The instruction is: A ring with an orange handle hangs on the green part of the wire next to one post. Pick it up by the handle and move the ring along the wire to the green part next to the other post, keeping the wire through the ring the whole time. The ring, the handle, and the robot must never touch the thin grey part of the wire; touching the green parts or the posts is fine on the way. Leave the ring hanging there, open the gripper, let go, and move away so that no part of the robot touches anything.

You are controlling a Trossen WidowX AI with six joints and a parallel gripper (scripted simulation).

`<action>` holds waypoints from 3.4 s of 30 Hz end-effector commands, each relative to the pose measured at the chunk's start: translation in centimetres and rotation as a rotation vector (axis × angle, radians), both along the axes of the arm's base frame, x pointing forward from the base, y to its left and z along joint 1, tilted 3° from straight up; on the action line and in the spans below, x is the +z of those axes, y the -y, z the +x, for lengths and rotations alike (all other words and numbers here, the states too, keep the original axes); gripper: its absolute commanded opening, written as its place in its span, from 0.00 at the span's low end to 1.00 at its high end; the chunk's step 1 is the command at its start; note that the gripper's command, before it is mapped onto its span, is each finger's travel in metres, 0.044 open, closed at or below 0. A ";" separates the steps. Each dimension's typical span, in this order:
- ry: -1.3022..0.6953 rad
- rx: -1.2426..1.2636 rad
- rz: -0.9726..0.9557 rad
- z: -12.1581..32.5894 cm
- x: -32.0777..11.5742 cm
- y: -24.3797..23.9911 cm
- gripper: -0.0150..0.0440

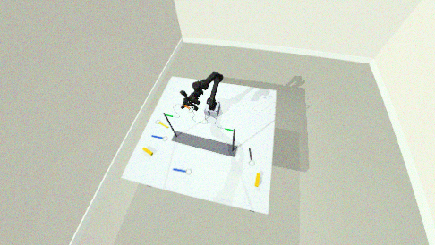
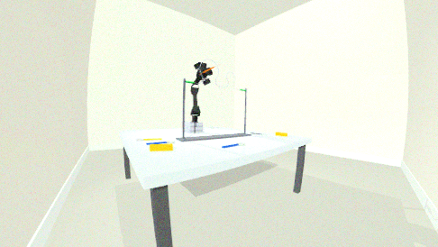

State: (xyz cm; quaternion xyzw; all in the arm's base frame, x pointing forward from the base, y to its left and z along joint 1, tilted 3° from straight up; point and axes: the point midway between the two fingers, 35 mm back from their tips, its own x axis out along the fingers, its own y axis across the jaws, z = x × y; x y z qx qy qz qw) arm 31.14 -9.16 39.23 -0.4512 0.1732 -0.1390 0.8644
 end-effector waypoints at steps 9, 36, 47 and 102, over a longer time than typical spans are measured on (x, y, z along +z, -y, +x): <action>0.006 -0.005 -0.145 -0.1 0.1 0.3 0.00; 0.031 -0.010 -0.481 0.0 1.1 0.7 0.00; 0.041 -0.013 -0.602 0.0 1.5 0.7 0.00; 0.076 -0.025 -1.070 0.0 2.5 0.7 0.00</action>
